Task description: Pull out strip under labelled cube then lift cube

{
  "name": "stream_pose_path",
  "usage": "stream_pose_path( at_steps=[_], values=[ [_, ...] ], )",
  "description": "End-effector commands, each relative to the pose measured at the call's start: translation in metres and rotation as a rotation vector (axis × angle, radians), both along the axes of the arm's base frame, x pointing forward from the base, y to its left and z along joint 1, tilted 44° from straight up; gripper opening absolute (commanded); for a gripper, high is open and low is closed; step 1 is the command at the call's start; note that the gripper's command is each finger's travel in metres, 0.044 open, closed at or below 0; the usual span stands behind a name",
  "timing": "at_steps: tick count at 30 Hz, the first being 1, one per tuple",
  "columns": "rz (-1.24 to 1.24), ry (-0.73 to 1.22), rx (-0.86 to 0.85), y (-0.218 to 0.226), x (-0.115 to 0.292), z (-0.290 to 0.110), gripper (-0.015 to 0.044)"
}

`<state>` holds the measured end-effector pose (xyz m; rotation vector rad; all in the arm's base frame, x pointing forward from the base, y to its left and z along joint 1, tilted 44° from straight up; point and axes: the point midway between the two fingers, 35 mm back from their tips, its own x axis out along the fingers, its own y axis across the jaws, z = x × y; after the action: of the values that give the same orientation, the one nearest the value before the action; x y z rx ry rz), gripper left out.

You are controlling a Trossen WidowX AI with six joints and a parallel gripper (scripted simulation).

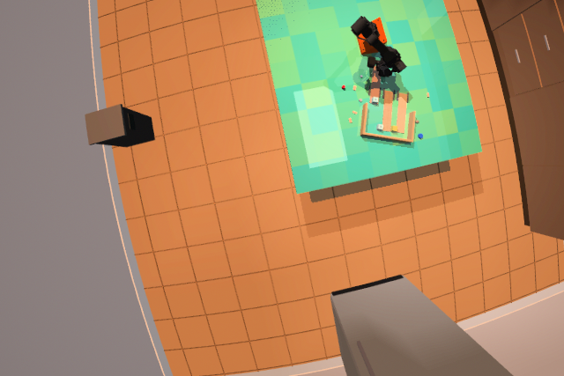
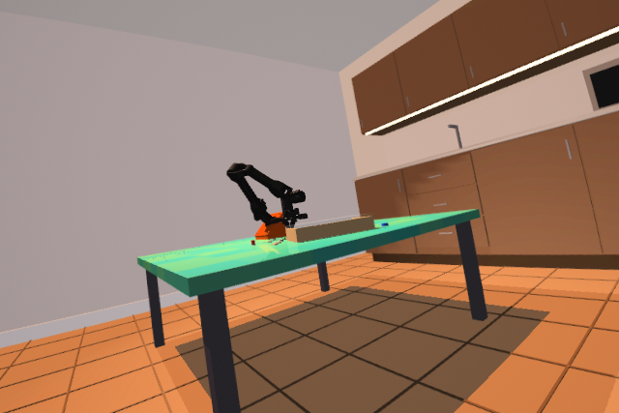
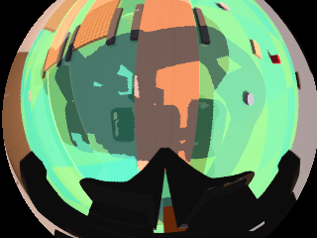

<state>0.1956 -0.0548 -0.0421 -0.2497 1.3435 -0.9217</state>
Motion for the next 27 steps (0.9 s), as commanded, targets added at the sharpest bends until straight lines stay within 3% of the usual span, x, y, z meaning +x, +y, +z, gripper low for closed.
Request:
stream_pose_path(
  at_steps=[1,14,19,24,27],
  values=[
    [-0.014,0.021,0.008,0.001,-0.014,-0.005,0.0000],
    [-0.014,0.021,0.008,0.003,-0.020,-0.006,0.0000],
    [-0.013,0.020,0.011,0.032,-0.008,0.025,0.0000],
    [-0.014,0.021,0.010,0.033,-0.008,0.026,0.0000],
    [0.019,0.052,0.013,0.028,0.004,0.029,0.0079]
  ],
)
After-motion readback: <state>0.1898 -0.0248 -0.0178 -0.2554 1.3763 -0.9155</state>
